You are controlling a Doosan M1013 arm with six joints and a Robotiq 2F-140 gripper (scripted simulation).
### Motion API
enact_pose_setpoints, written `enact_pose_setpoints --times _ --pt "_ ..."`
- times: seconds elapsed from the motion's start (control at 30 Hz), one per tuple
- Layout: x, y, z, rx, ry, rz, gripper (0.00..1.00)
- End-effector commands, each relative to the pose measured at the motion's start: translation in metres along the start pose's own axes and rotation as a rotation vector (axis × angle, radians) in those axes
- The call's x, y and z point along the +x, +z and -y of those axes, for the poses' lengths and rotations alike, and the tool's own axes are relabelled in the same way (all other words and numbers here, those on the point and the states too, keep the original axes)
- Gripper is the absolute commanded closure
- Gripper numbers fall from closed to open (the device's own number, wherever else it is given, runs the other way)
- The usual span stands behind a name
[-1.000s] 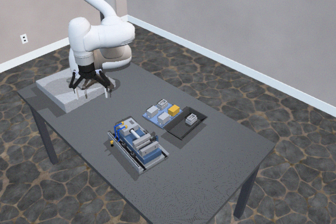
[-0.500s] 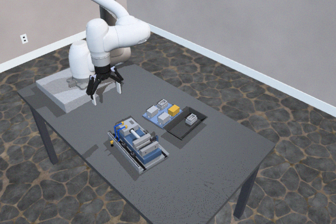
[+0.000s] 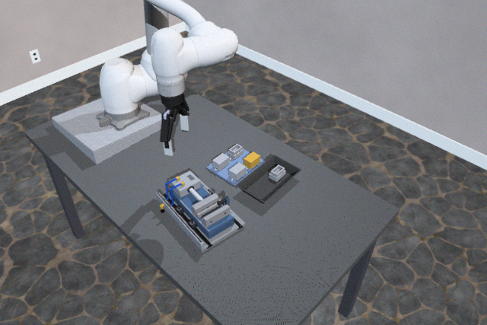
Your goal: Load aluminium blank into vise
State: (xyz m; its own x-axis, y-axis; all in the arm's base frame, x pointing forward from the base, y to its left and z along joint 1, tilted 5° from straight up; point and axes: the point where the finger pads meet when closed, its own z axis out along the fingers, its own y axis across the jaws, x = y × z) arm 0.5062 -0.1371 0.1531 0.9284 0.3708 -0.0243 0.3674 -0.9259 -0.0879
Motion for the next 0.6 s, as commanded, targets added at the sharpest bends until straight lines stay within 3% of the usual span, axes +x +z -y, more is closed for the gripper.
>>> enact_pose_setpoints --times 0.0,0.17,0.57 --pt "0.018 0.004 0.013 -0.001 -0.167 0.0 0.0" --pt "0.031 0.007 0.023 -0.002 -0.293 0.0 0.0" --pt "0.085 0.021 0.074 -0.004 -0.831 0.0 0.0"
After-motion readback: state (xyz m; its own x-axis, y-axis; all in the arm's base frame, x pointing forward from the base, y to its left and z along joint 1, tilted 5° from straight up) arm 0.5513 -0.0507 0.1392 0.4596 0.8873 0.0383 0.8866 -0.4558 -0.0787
